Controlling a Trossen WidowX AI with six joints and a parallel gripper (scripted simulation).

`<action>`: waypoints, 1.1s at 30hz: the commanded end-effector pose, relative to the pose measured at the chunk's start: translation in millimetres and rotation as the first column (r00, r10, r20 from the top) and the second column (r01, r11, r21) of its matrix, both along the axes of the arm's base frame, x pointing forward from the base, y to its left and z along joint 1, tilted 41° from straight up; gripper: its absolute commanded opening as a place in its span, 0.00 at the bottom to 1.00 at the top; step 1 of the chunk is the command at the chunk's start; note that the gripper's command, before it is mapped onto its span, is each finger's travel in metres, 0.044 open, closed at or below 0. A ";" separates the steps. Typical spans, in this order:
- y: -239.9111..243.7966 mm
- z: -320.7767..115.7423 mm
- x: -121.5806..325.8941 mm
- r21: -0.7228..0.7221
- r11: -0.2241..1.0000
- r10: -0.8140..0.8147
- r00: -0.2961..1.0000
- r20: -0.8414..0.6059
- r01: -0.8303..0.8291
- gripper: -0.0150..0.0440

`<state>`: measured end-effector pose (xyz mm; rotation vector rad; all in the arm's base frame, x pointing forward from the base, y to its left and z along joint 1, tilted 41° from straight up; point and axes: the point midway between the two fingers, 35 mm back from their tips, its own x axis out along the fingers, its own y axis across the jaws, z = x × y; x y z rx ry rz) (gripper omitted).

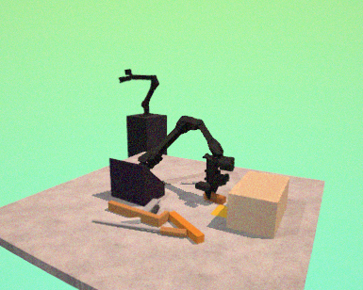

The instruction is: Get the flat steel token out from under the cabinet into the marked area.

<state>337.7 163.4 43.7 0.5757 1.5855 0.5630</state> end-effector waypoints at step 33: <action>0.2 2.9 -39.6 -0.002 1.000 0.000 1.000 -0.003 0.000 0.25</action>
